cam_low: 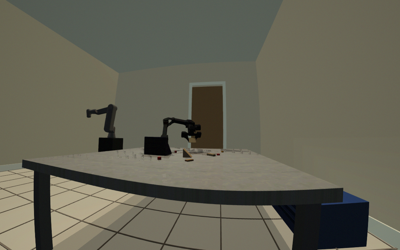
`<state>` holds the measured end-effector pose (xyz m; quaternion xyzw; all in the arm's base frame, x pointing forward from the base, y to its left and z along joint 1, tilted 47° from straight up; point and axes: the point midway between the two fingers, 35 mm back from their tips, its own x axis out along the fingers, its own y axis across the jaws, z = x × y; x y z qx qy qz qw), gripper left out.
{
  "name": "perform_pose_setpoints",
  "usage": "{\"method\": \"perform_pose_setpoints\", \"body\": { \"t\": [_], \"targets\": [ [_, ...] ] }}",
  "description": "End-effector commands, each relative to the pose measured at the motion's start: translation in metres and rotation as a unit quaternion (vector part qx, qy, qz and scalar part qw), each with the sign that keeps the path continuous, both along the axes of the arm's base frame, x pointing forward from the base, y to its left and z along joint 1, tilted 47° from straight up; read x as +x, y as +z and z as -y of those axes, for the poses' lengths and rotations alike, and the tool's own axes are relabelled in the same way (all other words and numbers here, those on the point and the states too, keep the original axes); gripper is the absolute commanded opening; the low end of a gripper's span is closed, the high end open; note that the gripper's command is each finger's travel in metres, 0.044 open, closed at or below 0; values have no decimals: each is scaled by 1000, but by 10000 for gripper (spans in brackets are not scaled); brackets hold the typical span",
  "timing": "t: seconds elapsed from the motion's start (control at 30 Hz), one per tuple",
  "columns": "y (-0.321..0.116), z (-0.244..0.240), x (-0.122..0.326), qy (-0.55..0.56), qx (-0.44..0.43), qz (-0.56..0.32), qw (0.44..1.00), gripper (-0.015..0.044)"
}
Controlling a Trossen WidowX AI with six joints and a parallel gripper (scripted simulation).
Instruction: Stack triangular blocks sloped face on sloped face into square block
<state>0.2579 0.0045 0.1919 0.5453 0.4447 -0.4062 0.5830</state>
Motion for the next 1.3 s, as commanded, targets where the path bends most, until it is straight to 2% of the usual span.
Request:
{"method": "perform_pose_setpoints", "body": {
  "t": [0.0, 0.13, 0.7, 1.27],
  "targets": [
    [6, 2, -1, 3, 1, 4, 1000, 0],
    [1, 1, -1, 11, 2, -3, 1000, 0],
    [-13, 4, -6, 244, 52, -41, 967, 0],
    [-18, 9, -7, 443, 122, 11, 888, 0]
  ]
}}
